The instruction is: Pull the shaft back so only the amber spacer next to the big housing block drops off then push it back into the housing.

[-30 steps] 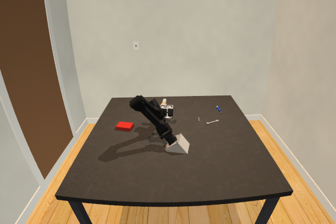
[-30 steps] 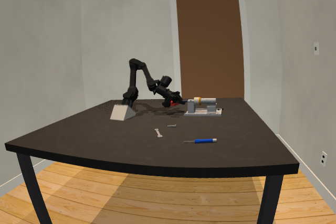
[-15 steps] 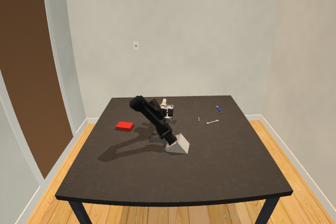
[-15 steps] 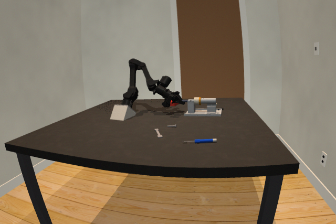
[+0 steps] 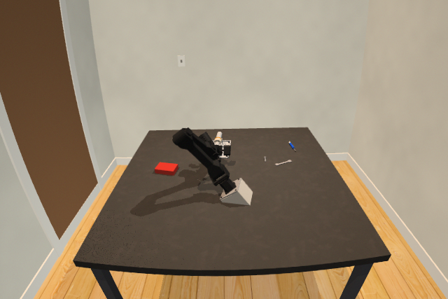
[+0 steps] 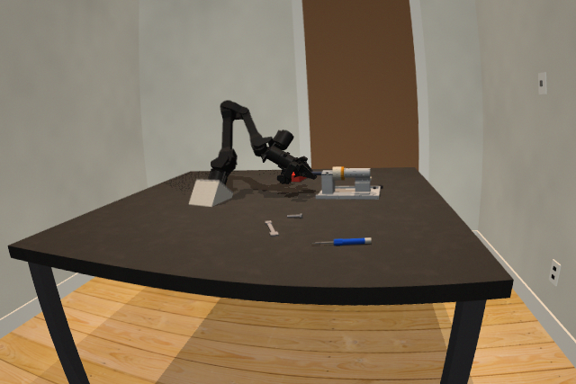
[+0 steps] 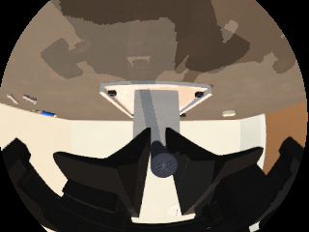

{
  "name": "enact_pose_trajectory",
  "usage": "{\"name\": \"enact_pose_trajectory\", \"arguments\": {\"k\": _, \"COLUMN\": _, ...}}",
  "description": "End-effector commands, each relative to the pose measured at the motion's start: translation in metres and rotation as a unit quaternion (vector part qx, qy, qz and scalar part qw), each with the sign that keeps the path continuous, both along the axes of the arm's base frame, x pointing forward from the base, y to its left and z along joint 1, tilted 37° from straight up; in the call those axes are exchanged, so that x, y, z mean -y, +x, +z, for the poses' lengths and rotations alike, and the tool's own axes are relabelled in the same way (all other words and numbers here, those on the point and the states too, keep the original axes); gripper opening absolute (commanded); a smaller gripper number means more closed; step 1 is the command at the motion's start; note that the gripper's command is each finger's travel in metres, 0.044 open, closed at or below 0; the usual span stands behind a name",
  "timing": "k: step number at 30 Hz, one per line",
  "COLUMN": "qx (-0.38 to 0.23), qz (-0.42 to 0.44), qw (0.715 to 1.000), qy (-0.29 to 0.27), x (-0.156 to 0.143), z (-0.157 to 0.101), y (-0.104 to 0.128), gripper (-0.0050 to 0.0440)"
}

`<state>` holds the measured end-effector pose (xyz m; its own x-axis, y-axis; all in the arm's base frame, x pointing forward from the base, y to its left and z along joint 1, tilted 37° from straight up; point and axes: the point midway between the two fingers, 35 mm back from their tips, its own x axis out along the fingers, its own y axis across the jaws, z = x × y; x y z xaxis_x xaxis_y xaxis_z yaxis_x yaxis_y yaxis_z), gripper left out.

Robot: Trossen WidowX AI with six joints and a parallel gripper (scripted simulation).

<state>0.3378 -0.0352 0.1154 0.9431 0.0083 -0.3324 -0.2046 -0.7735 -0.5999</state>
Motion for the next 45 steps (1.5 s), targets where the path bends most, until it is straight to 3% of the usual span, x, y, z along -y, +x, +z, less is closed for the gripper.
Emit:
{"name": "enact_pose_trajectory", "arguments": {"k": 1, "qx": 0.0, "qz": -0.002, "qw": 1.0, "qy": 0.002, "x": 0.0002, "z": -0.0004, "y": -0.0011, "gripper": 0.0}}
{"name": "enact_pose_trajectory", "arguments": {"k": 45, "qx": 0.0, "qz": -0.002, "qw": 1.0, "qy": 0.002, "x": -0.0013, "z": -0.0008, "y": -0.0055, "gripper": 0.0}}
